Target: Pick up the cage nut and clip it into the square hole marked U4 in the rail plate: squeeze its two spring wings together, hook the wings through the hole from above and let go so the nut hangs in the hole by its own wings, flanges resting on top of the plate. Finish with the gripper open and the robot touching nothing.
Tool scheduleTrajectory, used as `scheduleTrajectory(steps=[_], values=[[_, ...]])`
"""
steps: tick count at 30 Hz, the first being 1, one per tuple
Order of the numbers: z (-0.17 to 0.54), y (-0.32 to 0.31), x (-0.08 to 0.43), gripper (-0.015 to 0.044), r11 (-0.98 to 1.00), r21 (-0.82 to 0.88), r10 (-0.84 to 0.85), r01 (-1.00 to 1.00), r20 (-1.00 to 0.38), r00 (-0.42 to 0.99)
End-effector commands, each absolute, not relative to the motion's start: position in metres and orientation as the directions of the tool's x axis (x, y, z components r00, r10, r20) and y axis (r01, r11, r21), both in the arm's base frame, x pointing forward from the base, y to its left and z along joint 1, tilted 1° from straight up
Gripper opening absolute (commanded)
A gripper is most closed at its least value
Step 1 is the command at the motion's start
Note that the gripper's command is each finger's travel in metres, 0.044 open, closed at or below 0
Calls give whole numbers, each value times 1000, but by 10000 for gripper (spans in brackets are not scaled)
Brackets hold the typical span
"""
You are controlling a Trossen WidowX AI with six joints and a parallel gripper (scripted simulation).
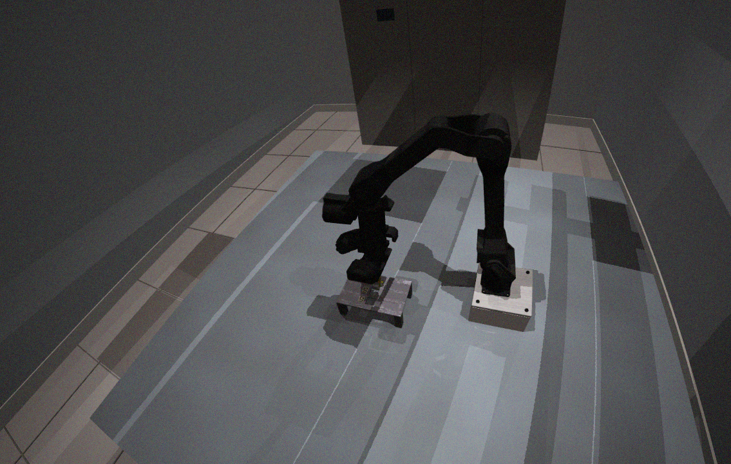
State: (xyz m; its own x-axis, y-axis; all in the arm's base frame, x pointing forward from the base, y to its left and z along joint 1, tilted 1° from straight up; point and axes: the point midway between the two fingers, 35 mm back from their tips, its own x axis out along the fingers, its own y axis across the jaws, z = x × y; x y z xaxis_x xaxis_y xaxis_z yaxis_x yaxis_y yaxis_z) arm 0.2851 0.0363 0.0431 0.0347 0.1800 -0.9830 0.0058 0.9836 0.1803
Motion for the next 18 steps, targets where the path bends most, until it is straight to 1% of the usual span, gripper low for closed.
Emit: scheduleTrajectory(steps=[1,18], values=[[43,37,285,33,981,193,193,1,-981,35],[42,35,285,33,975,221,221,-1,-975,35]])
